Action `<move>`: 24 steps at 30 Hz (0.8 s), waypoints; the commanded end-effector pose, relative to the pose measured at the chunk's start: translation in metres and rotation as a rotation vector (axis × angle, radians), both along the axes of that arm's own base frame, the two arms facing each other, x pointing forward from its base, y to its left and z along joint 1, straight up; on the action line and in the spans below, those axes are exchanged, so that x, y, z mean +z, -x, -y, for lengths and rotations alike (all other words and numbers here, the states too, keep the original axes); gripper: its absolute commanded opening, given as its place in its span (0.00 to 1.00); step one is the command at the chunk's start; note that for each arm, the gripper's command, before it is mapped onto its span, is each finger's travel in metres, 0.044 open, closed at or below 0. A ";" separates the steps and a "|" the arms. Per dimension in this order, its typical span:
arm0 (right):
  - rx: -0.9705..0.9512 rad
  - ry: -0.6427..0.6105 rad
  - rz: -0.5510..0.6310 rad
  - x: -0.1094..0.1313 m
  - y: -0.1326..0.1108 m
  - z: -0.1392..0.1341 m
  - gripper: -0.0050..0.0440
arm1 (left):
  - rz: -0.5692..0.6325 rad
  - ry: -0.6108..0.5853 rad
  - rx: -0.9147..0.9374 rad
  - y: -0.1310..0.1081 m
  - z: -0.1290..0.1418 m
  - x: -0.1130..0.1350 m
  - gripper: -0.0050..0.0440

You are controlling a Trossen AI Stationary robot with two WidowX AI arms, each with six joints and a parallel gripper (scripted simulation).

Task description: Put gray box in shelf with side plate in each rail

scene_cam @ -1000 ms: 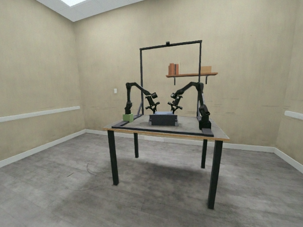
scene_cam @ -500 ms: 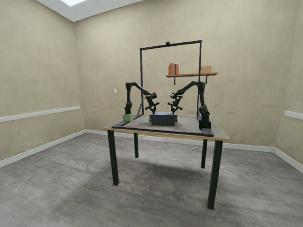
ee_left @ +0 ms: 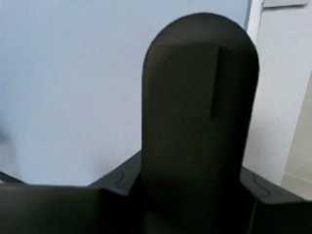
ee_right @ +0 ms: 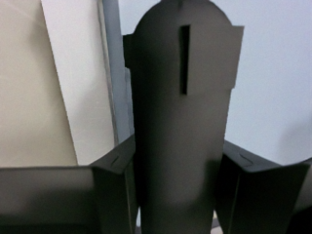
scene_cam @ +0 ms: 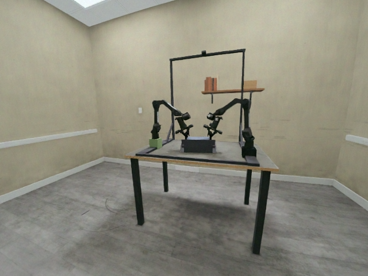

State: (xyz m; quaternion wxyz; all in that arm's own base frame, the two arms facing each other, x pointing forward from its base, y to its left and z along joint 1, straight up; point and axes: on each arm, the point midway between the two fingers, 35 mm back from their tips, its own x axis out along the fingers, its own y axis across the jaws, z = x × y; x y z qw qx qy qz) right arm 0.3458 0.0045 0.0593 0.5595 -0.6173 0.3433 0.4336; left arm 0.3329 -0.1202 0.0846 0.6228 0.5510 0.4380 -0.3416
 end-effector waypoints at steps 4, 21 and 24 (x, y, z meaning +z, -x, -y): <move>0.008 -0.006 0.031 0.012 -0.006 0.001 0.32 | 0.046 0.032 0.002 0.002 0.000 0.019 0.32; 0.011 0.010 0.033 0.010 -0.007 0.005 0.32 | 0.044 0.016 0.005 0.004 -0.003 0.016 0.32; 0.011 0.010 0.033 0.010 -0.007 0.005 0.32 | 0.044 0.016 0.005 0.004 -0.003 0.016 0.32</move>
